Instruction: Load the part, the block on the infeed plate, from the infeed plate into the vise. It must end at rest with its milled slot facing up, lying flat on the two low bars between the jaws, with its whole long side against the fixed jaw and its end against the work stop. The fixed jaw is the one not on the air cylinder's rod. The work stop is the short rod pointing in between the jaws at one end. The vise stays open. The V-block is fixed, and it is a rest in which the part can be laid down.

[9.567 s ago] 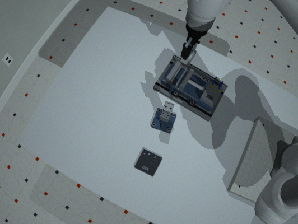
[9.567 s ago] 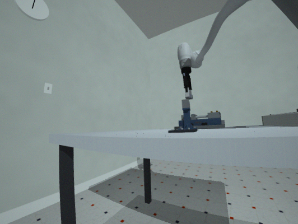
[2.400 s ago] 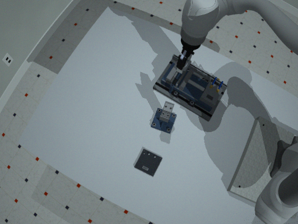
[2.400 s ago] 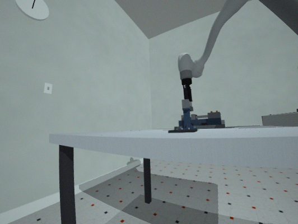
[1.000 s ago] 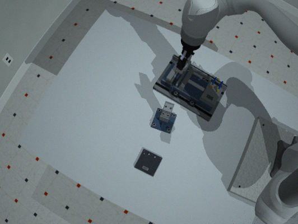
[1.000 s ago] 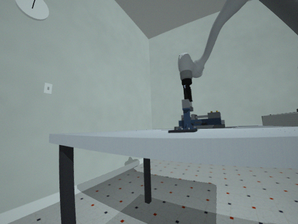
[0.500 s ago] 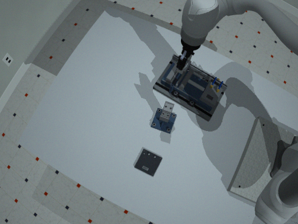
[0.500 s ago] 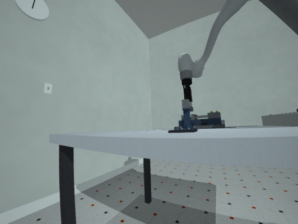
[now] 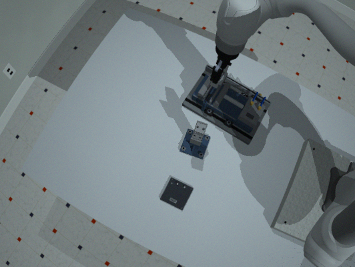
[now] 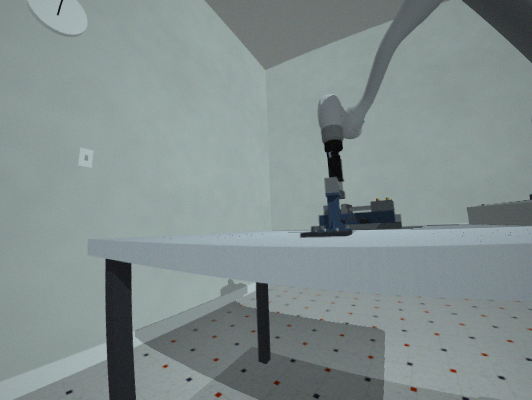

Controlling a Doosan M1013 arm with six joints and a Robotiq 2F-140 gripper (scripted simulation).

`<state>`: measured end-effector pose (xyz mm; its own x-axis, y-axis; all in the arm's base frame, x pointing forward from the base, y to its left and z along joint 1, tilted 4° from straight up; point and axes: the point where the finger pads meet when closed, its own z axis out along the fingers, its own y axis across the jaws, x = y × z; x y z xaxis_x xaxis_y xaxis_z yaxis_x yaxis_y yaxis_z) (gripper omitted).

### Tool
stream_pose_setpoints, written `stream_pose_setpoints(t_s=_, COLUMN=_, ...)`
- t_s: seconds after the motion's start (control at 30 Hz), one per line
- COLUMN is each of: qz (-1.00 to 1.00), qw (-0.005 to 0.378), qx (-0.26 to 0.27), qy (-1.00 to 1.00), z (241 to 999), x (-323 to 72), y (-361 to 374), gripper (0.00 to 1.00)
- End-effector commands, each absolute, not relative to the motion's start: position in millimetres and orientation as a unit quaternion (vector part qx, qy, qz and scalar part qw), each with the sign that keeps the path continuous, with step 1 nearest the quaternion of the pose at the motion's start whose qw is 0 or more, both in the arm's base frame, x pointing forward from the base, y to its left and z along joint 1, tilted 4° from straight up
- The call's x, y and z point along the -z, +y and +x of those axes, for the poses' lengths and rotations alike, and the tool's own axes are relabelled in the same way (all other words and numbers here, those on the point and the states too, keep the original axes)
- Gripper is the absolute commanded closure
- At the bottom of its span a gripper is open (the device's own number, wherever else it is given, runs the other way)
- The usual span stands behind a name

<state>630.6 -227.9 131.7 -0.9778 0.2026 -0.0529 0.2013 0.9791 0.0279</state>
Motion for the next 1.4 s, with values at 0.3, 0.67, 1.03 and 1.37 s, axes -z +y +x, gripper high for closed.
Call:
stream_pose_setpoints(t_s=0.3, qz=0.1, qw=0.028, qx=-0.015, qy=0.994, z=630.7, x=-125.8, y=-223.7, gripper=1.0)
stream_pose_setpoints(t_s=0.67, qz=0.101, qw=0.028, qx=-0.015, qy=0.994, z=631.0, x=-120.8, y=-223.5, gripper=1.0)
stream_pose_setpoints(t_s=1.03, qz=0.101, qw=0.028, qx=-0.015, qy=0.994, z=631.4, x=-112.8, y=-223.4, gripper=1.0)
stream_pose_setpoints(t_s=1.37, qz=0.101, qw=0.028, qx=-0.015, qy=0.994, z=631.7, x=-107.8, y=-223.2, gripper=1.0)
